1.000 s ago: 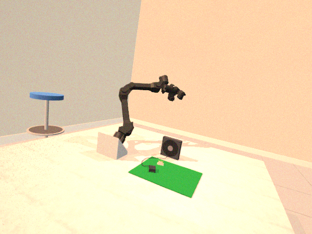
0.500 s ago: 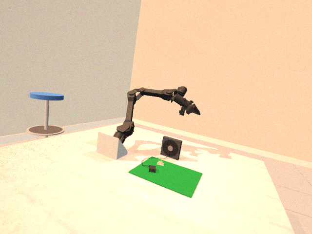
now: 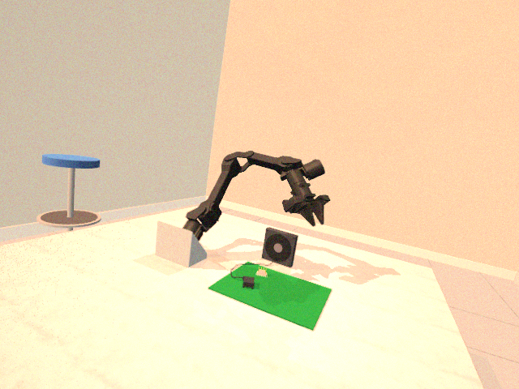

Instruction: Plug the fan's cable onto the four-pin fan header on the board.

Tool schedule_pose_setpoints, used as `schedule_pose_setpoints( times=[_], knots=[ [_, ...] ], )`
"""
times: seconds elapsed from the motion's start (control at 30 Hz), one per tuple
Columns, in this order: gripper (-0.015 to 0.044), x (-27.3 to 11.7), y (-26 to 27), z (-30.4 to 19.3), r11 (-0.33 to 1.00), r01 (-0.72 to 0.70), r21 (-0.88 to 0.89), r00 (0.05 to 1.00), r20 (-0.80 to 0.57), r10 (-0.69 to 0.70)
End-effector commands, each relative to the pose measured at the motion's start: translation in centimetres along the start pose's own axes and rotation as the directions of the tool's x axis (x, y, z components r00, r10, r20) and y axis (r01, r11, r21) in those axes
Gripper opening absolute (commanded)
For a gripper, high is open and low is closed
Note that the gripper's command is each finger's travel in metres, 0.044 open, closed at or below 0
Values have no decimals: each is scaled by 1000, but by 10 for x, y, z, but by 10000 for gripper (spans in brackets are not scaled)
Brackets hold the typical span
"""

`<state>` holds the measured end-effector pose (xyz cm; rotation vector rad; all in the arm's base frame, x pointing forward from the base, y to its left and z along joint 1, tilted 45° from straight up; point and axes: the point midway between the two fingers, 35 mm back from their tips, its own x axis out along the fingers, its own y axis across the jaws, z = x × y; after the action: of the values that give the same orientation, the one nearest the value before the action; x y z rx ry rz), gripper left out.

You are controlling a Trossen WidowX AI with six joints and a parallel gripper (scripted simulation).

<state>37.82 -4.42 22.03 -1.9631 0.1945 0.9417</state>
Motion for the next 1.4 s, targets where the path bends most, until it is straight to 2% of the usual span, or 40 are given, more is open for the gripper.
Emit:
schedule_pose_setpoints(
  times=[0.0,0.2,0.4,0.6,0.8,1.37],
  knots=[
    [210,15,54,5,988,-120,102,989,98,110],
    [210,23,149,29,895,-333,296,917,323,234],
    [210,13,215,69,745,-489,453,816,540,207],
    [210,18,217,74,740,-493,457,813,546,205],
    [210,59,219,115,740,-492,458,813,546,202],
    [210,75,220,131,740,-492,458,813,546,202]
  ],
)
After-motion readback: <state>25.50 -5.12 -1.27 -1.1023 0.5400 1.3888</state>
